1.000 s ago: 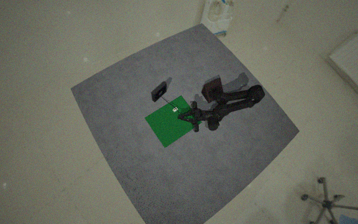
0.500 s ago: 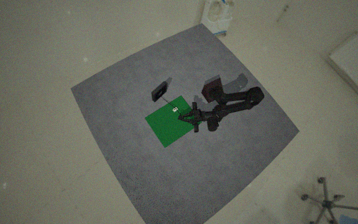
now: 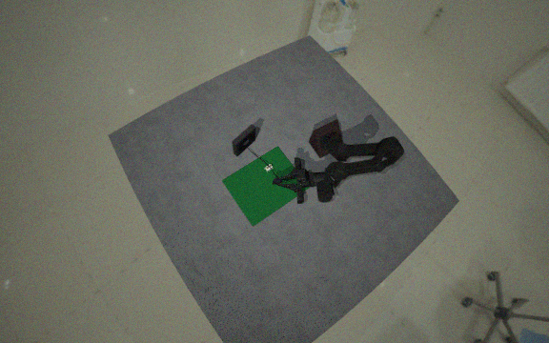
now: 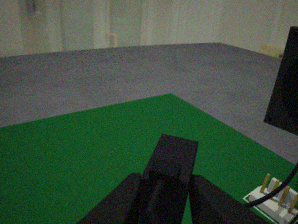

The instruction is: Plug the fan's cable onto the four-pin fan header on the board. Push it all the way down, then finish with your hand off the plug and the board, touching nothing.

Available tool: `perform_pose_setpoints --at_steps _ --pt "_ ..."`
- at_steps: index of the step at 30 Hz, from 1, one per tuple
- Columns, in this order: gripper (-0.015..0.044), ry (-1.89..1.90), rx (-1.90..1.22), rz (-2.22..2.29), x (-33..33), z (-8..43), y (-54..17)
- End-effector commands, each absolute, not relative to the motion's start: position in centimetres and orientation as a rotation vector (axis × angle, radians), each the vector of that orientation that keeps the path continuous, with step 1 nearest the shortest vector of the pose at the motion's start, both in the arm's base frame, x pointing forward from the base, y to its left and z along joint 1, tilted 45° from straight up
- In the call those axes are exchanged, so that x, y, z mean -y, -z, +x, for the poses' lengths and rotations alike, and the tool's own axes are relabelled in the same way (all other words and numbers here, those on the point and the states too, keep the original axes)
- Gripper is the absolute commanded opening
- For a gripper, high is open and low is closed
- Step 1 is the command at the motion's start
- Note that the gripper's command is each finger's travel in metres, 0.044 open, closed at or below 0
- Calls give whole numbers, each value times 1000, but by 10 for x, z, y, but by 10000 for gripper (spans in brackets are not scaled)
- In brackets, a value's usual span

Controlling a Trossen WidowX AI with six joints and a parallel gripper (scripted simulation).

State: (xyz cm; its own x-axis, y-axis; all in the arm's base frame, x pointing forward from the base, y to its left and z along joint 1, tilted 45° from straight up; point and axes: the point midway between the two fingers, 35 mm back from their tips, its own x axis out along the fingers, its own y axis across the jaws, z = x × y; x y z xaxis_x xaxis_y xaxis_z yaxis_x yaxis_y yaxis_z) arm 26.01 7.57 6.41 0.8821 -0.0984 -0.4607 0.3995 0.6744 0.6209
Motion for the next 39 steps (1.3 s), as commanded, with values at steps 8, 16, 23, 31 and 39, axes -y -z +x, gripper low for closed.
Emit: perform_pose_setpoints --at_steps 8,16,23,31,39 --pt "0 292 -410 789 -82 259 -57" --pt "0 293 -410 789 -87 258 -52" --pt "0 293 -411 789 -91 258 -48" --pt "0 290 -415 785 -92 257 -46" --pt "0 290 -415 785 -92 257 -46"
